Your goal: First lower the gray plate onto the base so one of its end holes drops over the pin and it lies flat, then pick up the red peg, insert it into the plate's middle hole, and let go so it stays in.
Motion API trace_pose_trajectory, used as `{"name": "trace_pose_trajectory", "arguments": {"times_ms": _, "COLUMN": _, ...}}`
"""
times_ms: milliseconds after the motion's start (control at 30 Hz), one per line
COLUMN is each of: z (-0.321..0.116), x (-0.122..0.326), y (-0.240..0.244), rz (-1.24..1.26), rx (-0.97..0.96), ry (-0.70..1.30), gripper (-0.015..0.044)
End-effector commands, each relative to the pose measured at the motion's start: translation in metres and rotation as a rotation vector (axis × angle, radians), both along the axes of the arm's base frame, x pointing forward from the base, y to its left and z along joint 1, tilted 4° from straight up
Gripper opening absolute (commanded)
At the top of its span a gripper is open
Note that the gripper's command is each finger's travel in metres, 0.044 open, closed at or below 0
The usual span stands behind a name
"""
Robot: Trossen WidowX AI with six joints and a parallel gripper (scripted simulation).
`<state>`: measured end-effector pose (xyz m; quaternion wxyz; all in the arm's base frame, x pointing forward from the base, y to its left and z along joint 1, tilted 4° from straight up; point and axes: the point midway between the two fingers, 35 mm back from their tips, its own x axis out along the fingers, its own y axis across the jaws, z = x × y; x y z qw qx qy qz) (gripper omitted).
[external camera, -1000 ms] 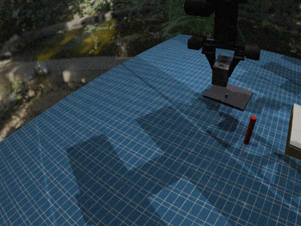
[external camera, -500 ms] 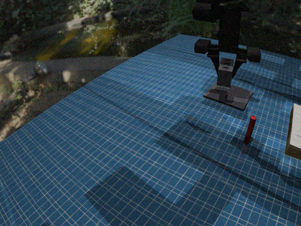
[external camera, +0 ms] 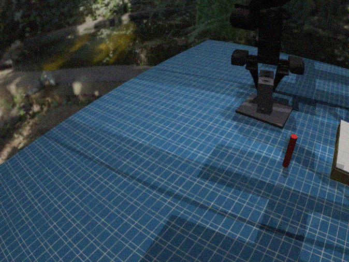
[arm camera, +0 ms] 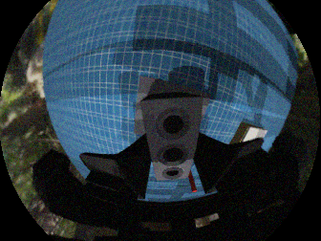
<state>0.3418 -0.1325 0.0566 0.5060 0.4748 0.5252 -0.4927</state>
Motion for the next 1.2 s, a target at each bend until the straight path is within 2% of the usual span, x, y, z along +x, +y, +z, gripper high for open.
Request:
{"name": "trace_pose_trajectory", "arguments": {"times_ms": 0, "z": -0.001, "x": 0.0, "y": -0.002, "rz": 0.006, "rx": -0.004, "ry": 0.0, "gripper": 0.0}}
{"name": "trace_pose_trajectory", "arguments": {"times_ms": 633, "z": -0.002, "x": 0.0, "y": -0.003, "rz": 0.006, "rx": -0.004, "ry": 0.0, "gripper": 0.0}}
{"name": "trace_pose_trajectory", "arguments": {"times_ms": 1167, "z": -0.021, "x": -0.001, "y": -0.003, "rz": 0.006, "rx": -0.004, "ry": 0.0, "gripper": 0.0}}
